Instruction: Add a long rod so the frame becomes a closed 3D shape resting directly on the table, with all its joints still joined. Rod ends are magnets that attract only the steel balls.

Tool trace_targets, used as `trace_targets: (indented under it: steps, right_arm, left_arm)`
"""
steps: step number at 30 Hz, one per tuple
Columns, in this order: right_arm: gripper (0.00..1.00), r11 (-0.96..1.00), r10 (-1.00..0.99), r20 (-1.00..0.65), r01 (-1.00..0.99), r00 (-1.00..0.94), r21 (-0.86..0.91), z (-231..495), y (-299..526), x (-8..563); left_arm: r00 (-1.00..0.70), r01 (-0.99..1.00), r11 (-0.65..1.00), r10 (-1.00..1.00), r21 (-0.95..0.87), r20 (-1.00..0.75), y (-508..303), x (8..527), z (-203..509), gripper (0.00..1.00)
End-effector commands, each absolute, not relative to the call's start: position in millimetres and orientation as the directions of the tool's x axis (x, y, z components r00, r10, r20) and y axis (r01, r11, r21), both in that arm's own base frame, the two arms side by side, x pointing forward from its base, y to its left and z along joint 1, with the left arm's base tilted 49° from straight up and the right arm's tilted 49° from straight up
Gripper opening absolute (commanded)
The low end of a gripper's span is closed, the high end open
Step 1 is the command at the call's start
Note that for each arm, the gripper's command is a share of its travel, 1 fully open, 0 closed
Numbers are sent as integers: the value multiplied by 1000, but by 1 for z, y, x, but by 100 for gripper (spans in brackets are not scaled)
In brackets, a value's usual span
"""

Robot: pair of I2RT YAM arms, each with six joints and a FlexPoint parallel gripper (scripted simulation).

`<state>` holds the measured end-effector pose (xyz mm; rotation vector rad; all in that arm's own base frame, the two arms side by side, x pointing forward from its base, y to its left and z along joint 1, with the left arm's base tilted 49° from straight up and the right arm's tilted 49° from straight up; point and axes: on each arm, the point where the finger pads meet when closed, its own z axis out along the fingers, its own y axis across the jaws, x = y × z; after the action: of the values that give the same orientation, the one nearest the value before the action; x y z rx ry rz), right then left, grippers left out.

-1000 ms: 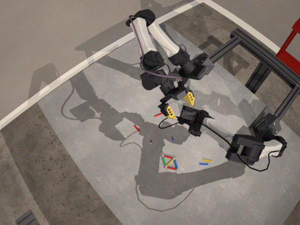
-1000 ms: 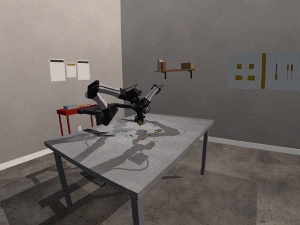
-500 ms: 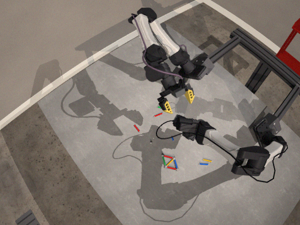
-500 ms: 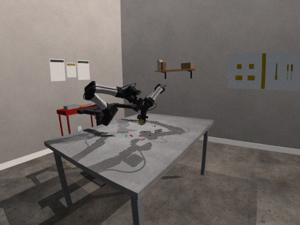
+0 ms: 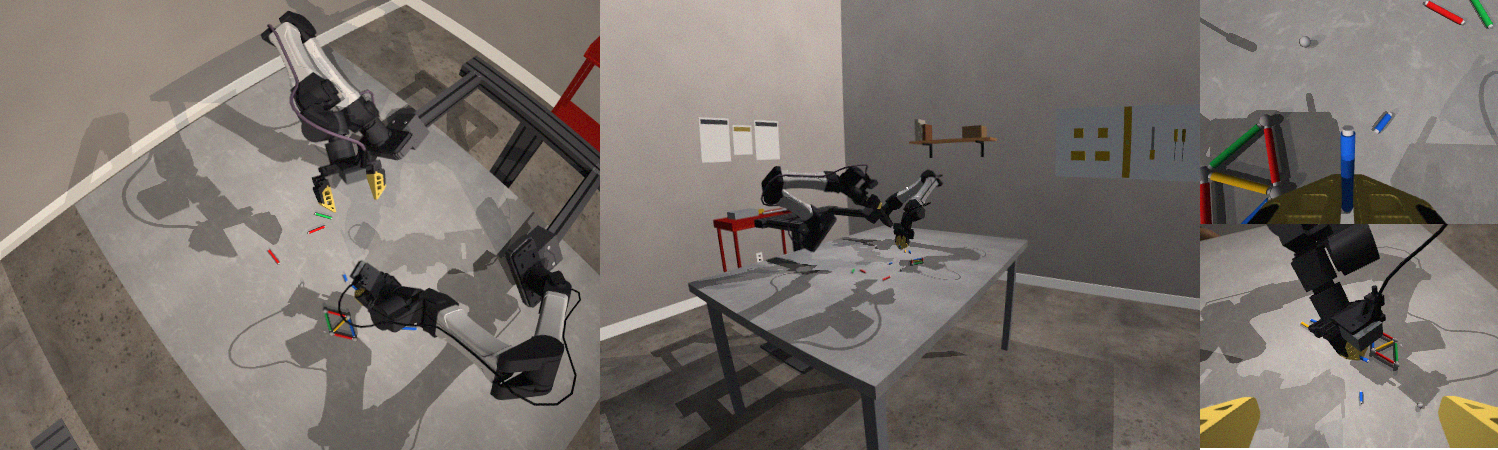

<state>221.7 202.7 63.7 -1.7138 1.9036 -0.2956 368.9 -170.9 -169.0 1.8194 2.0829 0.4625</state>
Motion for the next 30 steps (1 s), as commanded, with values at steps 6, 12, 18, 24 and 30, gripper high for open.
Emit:
trace_targets:
  steps: [6, 12, 18, 24, 30]
  right_arm:
    - [100, 240, -959, -268, -777, -96, -582, 79, 197, 220]
    - [100, 248, -955, -281, -763, -91, -597, 83, 197, 217]
    - [100, 248, -956, -279, -756, -89, -606, 86, 195, 213]
    - [100, 254, -954, -284, -750, -92, -610, 88, 196, 213]
    - [100, 254, -953, -289, -751, -87, -609, 89, 197, 213]
  left_arm:
    - [171, 751, -4, 967, 660, -189, -177, 415, -119, 0]
    - [161, 708, 5, 973, 707, -168, -146, 427, -101, 0]
    - [154, 714, 9, 973, 700, -170, -139, 428, -109, 0]
    - [123, 734, 21, 979, 678, -164, -130, 426, -121, 0]
    - [133, 743, 7, 979, 670, -157, -130, 423, -124, 0]
